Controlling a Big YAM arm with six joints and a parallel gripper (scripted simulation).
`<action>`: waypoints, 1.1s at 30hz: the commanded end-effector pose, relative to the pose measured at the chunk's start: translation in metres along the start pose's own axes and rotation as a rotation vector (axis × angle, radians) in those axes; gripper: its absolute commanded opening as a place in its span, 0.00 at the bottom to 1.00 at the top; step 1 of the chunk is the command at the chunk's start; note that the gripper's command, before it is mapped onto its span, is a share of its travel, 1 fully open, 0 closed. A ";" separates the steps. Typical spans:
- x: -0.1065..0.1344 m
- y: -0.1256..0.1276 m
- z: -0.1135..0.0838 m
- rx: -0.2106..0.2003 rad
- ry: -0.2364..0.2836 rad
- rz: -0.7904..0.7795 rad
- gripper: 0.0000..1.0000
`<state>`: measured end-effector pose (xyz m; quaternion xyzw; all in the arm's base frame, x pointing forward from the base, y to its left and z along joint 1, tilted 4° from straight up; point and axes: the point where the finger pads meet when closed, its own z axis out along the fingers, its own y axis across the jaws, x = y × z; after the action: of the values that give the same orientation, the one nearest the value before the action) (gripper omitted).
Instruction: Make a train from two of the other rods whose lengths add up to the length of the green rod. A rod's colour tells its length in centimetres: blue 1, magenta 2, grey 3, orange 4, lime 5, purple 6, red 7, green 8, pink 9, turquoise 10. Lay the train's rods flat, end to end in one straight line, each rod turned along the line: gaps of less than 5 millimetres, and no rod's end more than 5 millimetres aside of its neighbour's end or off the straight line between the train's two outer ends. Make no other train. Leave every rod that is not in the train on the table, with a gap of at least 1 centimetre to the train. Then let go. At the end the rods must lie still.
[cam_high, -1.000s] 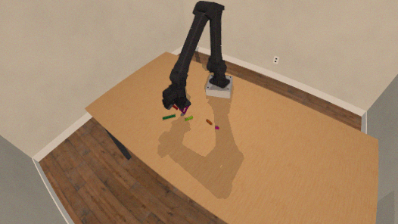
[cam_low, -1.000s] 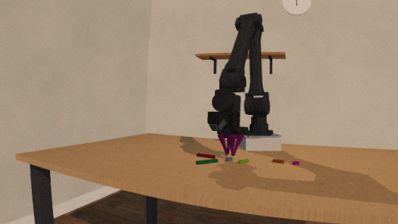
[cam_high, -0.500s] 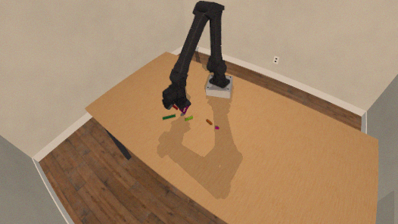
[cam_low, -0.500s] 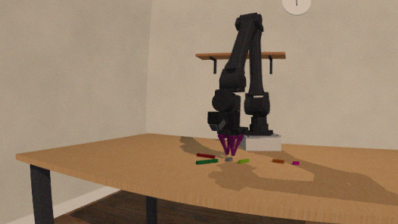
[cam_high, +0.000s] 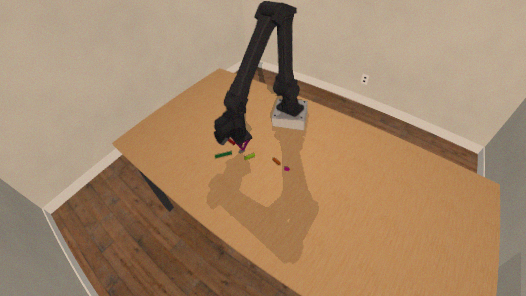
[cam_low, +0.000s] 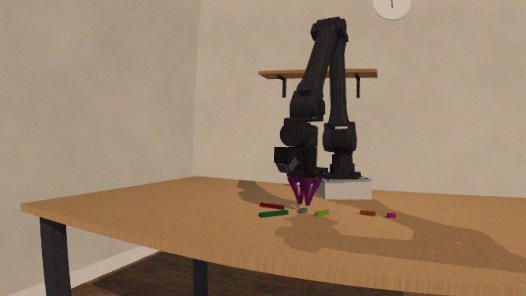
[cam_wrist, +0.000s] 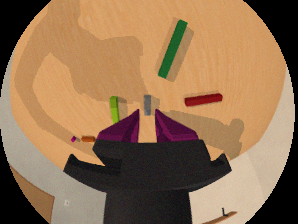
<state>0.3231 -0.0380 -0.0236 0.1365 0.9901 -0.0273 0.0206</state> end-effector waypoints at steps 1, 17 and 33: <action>-0.014 -0.004 -0.003 0.001 -0.019 0.002 0.22; -0.018 -0.003 -0.005 0.000 -0.024 0.002 0.22; -0.018 -0.003 -0.005 0.000 -0.024 0.002 0.22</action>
<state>0.3230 -0.0380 -0.0237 0.1366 0.9900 -0.0273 0.0204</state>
